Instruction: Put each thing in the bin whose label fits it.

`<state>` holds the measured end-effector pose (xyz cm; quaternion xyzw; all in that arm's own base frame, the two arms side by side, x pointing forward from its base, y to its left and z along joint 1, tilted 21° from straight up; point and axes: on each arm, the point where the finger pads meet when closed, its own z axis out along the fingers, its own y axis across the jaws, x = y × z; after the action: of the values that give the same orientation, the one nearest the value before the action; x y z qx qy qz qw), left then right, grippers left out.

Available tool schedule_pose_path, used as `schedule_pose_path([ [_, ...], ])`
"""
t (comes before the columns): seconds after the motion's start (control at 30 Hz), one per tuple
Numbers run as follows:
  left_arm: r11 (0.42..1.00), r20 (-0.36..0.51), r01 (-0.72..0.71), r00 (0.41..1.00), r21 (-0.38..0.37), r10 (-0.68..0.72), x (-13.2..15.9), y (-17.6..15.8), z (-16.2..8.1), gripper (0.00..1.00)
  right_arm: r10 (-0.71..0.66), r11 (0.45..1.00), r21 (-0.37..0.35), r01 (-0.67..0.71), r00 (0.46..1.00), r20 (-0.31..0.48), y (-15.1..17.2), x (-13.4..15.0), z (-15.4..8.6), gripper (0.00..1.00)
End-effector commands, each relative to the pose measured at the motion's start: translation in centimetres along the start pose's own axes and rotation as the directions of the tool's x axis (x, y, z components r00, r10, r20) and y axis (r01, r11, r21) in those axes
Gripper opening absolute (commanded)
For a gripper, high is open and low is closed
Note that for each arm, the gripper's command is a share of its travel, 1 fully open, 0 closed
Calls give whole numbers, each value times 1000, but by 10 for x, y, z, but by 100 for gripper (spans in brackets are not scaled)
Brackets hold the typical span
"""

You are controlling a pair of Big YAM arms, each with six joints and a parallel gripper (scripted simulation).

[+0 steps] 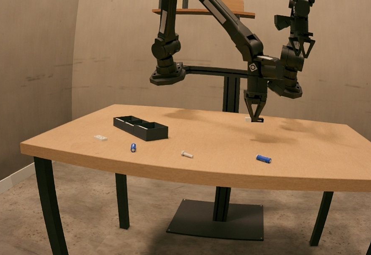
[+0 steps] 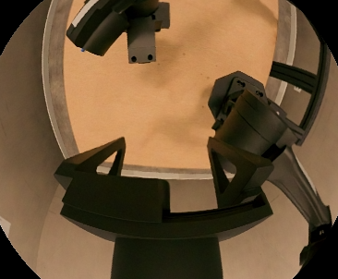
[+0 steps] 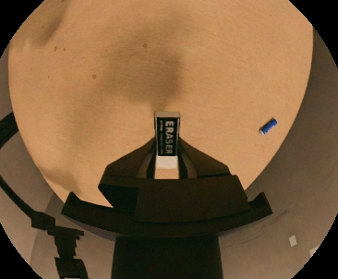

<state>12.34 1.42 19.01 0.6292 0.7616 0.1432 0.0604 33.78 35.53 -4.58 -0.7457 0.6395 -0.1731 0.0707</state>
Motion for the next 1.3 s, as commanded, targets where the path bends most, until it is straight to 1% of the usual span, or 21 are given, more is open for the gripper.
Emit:
schedule_pose_path([
  [0.0, 998, 22, 9, 1000, -67, -8, 1, 15, -30, 100, 14, 1000, 23, -15, 1000, 19, -7, -9, -6, 18],
  [0.03, 998, 22, 9, 1000, -67, -8, 1, 15, -30, 100, 10, 1000, 21, -11, 1000, 16, -8, -10, -3, 18],
  [0.07, 998, 22, 9, 1000, -67, -8, 1, 15, -30, 100, -5, 1000, 16, 5, 1000, 11, 0, 6, -7, 18],
  [0.1, 998, 22, 9, 1000, -67, -8, 1, 15, -30, 100, 19, 1000, 11, -19, 1000, 3, -5, 22, -3, 18],
  [0.17, 998, 22, 9, 1000, -67, -8, 1, 15, -30, 100, 18, 1000, 10, -18, 1000, 3, -1, 33, -3, 18],
  [0.23, 998, 22, 9, 1000, -67, -8, 1, 15, -30, 100, 18, 1000, 10, -18, 1000, 3, -1, 33, -3, 18],
  [0.73, 998, 22, 9, 1000, -67, -8, 1, 15, -30, 100, 16, 1000, 9, -16, 1000, 1, 28, 119, -2, 18],
  [0.8, 998, 22, 9, 1000, -67, -8, 1, 15, -30, 100, 16, 1000, 9, -16, 1000, 1, 28, 119, -2, 18],
  [1.27, 998, 22, 9, 1000, -67, -8, 1, 15, -30, 100, 14, 1000, 10, -14, 1000, -4, 54, 200, -2, 18],
])
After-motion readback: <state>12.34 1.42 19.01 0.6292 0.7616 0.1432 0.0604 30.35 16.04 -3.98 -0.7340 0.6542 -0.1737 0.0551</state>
